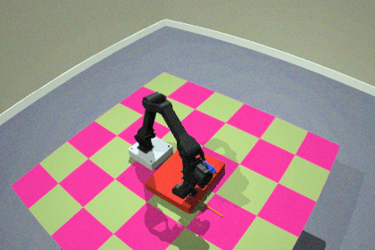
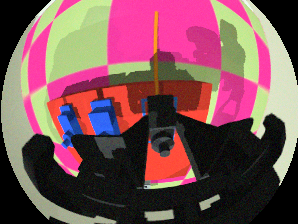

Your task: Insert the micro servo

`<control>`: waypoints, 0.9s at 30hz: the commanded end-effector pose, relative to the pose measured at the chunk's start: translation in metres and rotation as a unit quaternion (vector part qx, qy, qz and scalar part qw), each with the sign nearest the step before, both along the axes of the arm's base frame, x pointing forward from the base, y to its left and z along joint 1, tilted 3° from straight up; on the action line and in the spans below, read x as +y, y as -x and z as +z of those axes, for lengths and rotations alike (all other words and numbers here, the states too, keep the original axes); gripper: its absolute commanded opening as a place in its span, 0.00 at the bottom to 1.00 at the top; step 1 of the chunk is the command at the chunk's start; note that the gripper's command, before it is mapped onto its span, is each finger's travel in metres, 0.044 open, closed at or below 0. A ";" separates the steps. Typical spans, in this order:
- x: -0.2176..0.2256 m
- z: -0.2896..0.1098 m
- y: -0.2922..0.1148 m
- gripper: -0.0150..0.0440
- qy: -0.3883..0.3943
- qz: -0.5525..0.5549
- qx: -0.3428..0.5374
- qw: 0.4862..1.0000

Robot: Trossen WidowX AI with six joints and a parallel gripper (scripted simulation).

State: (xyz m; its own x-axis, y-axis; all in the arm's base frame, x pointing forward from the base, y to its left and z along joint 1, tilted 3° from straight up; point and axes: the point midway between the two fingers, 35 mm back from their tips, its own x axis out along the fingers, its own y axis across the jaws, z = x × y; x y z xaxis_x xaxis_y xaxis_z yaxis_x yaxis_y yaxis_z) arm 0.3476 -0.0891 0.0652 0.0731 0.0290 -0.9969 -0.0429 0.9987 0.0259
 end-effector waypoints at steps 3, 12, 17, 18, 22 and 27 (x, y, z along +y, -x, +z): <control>0.000 -0.006 0.000 0.25 0.000 -0.003 0.000 1.000; 0.000 -0.001 0.000 0.57 0.000 -0.003 0.000 1.000; 0.000 0.030 0.006 0.57 0.000 -0.003 0.000 1.000; 0.001 0.031 0.008 0.57 0.000 -0.003 0.000 1.000; 0.000 0.028 0.008 0.62 0.000 -0.002 -0.001 1.000; -0.006 0.051 0.042 0.84 0.001 -0.003 0.001 1.000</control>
